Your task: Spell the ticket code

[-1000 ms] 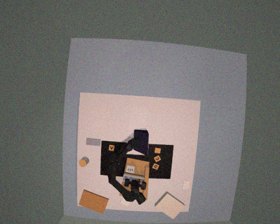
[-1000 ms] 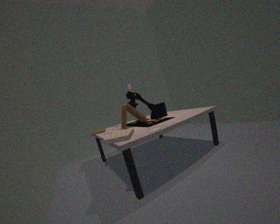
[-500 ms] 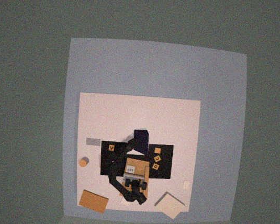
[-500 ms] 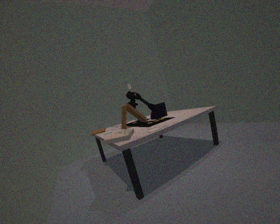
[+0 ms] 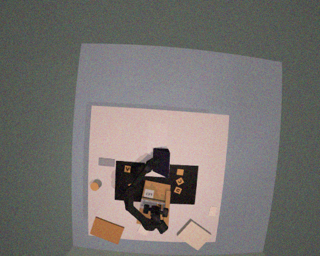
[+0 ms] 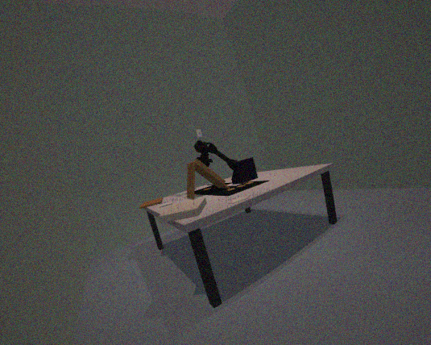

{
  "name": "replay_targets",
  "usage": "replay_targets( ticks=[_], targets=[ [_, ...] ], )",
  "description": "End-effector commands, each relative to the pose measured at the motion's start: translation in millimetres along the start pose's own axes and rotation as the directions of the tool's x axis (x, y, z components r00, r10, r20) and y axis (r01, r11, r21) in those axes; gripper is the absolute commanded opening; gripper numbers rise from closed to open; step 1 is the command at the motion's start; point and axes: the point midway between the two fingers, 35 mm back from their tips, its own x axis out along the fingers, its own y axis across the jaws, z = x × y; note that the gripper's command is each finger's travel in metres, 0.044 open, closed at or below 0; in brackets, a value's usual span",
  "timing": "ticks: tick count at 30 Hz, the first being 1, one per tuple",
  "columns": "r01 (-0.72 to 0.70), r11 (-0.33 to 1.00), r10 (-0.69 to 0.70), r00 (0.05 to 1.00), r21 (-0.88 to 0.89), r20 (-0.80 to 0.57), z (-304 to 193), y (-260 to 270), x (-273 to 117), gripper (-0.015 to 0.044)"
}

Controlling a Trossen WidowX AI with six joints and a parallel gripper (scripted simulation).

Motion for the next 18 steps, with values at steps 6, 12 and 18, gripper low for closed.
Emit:
replay_targets(
  ticks=[6,12,18],
  targets=[
    [-0.004,1.000,0.004,1.000,0.004,0.000,-3,0,-3,0.0000],
    [-0.004,1.000,0.004,1.000,0.004,0.000,-9,1,-10,0.0000],
    [-0.004,1.000,0.004,1.000,0.004,-0.001,-15,0,-18,0.0000]
  ],
)
